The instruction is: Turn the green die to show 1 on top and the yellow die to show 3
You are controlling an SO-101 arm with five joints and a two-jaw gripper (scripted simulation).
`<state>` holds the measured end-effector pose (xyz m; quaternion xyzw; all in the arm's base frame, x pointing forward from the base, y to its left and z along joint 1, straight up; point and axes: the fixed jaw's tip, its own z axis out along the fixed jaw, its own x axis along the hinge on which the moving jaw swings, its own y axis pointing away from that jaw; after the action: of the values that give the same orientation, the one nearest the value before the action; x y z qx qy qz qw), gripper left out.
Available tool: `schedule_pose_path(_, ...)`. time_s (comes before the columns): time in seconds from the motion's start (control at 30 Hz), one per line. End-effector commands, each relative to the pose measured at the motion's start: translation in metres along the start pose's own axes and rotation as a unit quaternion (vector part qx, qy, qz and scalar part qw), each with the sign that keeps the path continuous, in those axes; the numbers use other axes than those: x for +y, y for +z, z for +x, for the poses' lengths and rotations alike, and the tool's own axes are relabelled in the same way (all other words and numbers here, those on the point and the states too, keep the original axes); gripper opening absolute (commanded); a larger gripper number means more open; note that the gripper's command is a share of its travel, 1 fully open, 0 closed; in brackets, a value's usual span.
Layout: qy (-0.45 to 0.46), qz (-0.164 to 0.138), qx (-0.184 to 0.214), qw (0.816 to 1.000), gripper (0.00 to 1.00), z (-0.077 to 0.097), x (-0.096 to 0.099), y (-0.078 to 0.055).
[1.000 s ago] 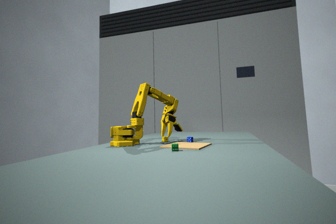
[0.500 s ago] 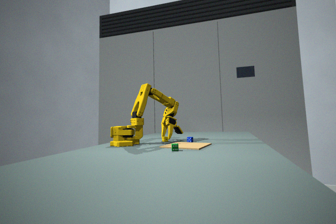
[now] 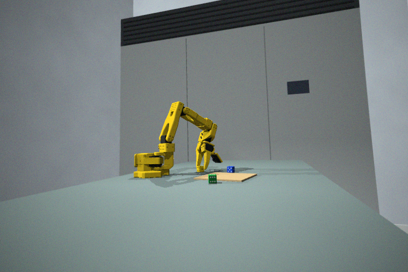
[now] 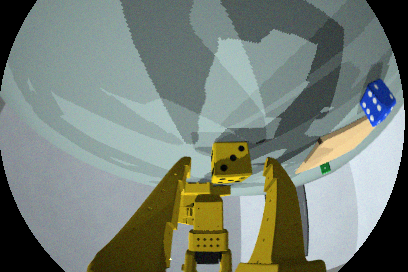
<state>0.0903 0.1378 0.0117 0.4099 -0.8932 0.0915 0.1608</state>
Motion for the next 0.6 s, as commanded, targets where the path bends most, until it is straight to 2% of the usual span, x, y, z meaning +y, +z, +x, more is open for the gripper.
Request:
schedule_pose_path(0.0,-0.001,0.000,-0.011,1.000,0.27,-0.0016,0.0012,-0.0025)
schedule_pose_path(0.57,-0.001,-0.006,-0.009,1.000,0.17,-0.0017,-0.0045,-0.0024)
